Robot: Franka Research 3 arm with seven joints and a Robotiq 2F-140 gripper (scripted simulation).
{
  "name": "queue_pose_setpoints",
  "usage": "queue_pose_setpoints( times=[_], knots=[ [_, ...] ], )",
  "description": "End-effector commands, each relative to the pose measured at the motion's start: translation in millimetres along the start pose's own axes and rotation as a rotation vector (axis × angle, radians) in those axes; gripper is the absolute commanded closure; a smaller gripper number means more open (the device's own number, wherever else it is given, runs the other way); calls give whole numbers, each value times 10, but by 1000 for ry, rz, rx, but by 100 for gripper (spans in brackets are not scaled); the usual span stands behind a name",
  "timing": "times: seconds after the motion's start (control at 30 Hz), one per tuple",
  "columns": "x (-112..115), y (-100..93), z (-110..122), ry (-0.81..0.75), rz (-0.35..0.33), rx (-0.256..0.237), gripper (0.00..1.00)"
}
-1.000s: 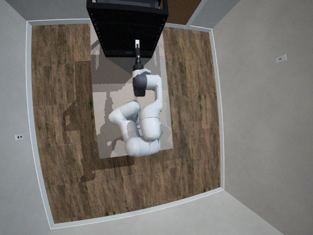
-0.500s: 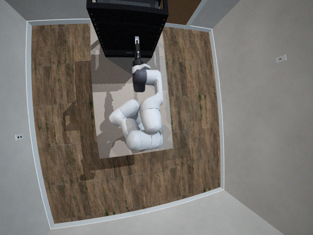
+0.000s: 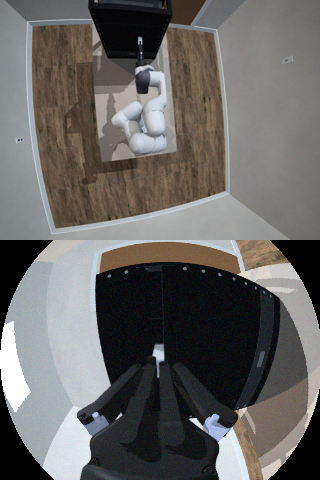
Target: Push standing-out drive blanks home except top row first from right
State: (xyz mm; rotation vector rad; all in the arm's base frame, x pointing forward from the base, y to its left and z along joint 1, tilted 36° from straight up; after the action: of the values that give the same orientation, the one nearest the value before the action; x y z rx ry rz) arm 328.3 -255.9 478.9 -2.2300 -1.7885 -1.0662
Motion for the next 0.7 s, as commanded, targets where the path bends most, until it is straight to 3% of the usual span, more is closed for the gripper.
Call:
queue_pose_setpoints(
  times=[0.0,0.67],
  knots=[
    [6,8,-6,-2,0,-2,100],
    [1,55,-68,-2,0,-2,100]
  ],
)
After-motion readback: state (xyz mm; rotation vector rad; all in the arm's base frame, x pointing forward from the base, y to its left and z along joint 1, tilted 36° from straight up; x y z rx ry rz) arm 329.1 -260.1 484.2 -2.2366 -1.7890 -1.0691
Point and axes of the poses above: the point where the finger pads meet when closed, its own y axis out along the fingers, its own z axis across the jaws, x = y × z, the point moved 10 cm from there along -y, back along the fingers, and after that the axes turned 6 degrees about y, right-handed, at the moved point
